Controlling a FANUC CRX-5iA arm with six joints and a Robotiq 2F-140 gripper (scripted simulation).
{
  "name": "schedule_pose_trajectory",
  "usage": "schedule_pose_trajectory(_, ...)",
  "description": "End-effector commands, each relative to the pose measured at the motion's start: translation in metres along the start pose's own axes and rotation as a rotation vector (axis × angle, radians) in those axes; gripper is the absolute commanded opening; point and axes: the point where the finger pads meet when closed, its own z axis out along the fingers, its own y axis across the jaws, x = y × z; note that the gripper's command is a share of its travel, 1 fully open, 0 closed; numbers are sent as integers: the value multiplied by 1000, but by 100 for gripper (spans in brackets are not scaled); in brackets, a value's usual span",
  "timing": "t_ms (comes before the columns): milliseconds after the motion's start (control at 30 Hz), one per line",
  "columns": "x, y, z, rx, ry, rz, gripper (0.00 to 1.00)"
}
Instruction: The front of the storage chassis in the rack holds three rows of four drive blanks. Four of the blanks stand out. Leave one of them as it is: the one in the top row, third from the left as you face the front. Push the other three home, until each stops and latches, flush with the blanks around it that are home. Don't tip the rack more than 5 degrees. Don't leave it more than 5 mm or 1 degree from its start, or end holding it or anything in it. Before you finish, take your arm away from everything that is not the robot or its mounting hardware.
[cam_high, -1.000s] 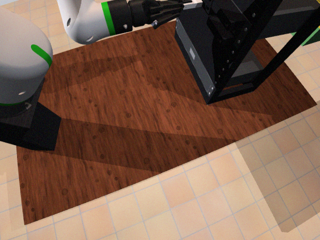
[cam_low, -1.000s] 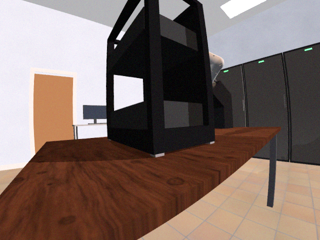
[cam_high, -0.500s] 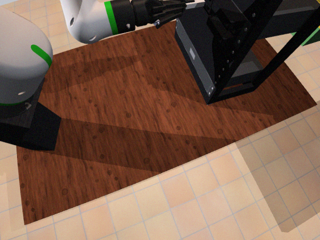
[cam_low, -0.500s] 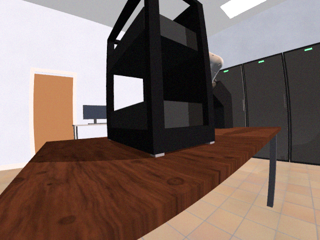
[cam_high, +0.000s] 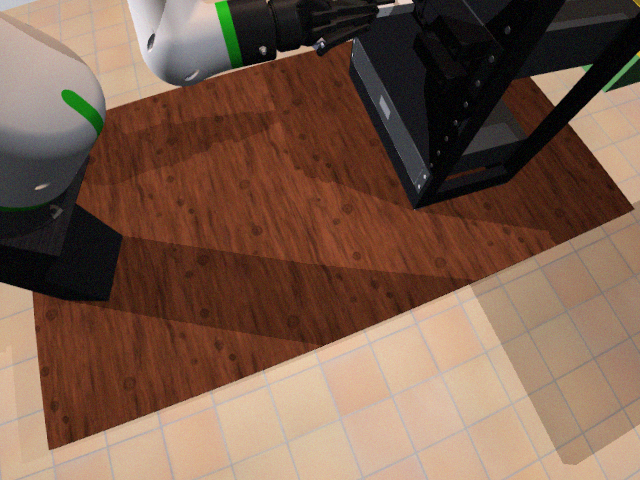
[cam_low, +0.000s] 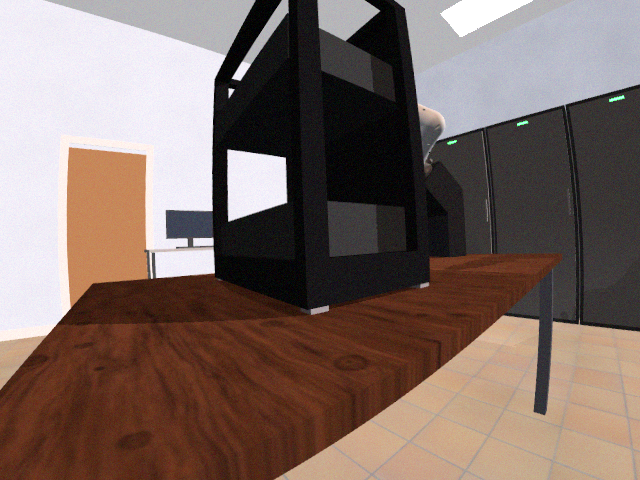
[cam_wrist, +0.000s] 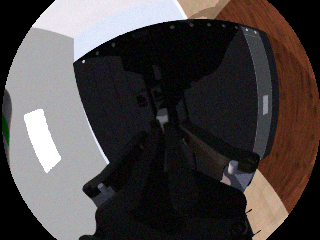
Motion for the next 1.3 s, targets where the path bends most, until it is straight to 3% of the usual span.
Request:
schedule_pose_trajectory(0,0,0,1,0,-1,1,0)
schedule_pose_trajectory(1267,-1,0,14,0,-1,1,0)
